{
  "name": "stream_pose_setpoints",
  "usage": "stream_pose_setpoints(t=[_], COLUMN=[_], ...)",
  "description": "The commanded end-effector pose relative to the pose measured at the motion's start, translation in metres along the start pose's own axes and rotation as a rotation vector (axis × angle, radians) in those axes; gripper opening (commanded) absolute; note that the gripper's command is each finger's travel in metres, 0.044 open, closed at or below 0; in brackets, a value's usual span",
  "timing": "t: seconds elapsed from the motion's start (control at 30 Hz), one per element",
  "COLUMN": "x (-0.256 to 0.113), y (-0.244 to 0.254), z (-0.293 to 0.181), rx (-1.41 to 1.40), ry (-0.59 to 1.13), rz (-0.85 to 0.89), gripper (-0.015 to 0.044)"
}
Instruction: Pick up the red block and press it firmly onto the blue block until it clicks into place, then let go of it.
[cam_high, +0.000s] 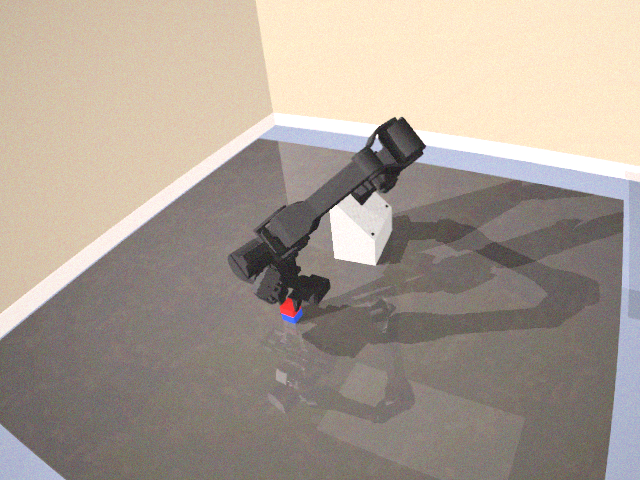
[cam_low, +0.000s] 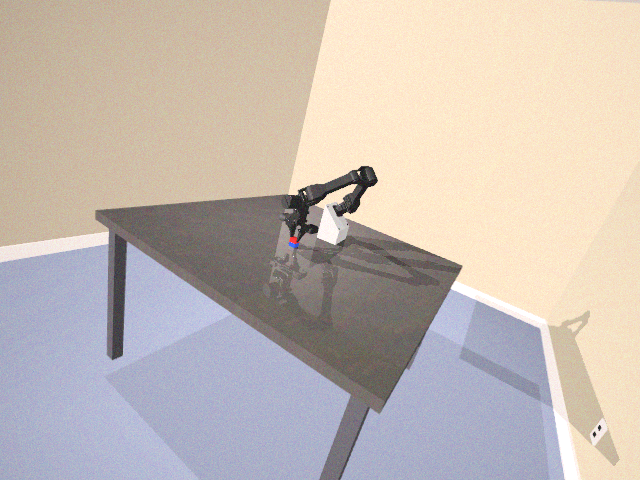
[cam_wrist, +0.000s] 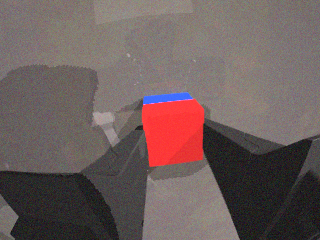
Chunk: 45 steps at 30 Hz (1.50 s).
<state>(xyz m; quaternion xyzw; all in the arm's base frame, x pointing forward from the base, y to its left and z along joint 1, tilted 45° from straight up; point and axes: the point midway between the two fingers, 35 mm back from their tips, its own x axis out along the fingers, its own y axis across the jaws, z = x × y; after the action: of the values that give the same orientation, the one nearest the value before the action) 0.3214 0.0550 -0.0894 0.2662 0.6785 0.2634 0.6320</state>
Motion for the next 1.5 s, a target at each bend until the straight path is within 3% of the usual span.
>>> stream_pose_setpoints(t=[0.0, 0.3, 0.67, 0.9, 1.47], x=[0.001, -0.001, -0.039, -0.017, -0.002], y=[0.0, 0.0, 0.0, 0.0, 0.0], z=[-0.001, 0.0, 0.0, -0.001, -0.002], rx=[0.005, 0.0, 0.004, 0.004, 0.004], ry=[0.003, 0.0, 0.002, 0.003, 0.003], rz=[0.003, 0.0, 0.0, 0.001, 0.003], gripper=[0.0, 0.0, 0.0, 0.0, 0.0])
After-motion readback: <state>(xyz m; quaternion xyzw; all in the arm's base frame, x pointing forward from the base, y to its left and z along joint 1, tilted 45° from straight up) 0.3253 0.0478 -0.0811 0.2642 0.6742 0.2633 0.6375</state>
